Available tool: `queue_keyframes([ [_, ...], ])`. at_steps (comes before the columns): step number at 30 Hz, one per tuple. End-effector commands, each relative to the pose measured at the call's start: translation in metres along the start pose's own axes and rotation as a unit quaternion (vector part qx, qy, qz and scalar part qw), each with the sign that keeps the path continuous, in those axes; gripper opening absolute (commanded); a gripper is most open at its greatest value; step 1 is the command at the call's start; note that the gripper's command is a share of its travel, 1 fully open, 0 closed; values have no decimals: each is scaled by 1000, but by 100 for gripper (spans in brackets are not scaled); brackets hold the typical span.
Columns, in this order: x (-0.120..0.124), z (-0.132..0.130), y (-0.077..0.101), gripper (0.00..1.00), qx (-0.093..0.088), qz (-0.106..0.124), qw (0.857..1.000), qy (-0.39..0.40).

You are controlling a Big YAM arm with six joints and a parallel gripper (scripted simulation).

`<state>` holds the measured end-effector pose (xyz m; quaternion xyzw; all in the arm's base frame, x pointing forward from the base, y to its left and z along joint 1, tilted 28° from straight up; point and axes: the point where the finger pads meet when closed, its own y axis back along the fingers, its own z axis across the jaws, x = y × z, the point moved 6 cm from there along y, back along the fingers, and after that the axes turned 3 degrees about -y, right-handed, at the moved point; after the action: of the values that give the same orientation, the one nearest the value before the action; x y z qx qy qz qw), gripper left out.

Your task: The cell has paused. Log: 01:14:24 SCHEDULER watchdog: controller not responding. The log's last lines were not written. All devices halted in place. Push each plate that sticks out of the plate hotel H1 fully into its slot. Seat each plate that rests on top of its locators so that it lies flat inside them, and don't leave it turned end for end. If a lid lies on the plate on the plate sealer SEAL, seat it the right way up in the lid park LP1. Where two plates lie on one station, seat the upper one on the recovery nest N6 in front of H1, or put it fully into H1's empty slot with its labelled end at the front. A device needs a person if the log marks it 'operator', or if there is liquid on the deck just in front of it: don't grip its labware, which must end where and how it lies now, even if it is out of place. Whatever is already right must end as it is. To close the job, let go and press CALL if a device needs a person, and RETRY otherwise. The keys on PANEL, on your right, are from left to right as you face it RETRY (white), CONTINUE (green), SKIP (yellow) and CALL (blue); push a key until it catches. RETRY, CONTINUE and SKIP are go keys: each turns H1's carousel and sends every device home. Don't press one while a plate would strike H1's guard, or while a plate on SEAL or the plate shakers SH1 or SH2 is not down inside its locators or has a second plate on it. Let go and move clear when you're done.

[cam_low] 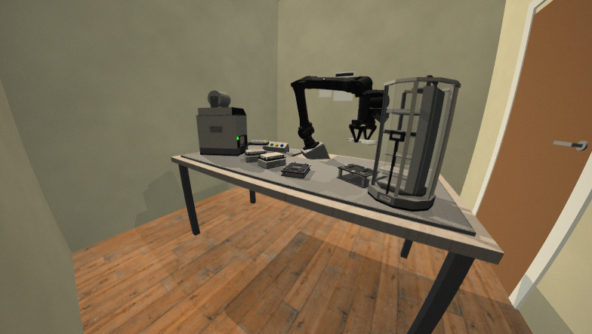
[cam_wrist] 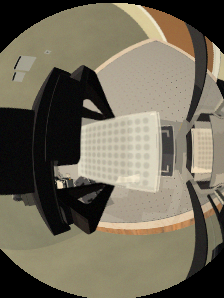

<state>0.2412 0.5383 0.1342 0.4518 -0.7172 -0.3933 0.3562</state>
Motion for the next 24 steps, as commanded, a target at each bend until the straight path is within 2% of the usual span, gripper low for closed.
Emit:
queue_keyframes([
  [1, -3, -6, -22, 82, 0, 9, 1000, -3],
  [24, -2, -6, -43, 82, 0, 9, 1000, -3],
])
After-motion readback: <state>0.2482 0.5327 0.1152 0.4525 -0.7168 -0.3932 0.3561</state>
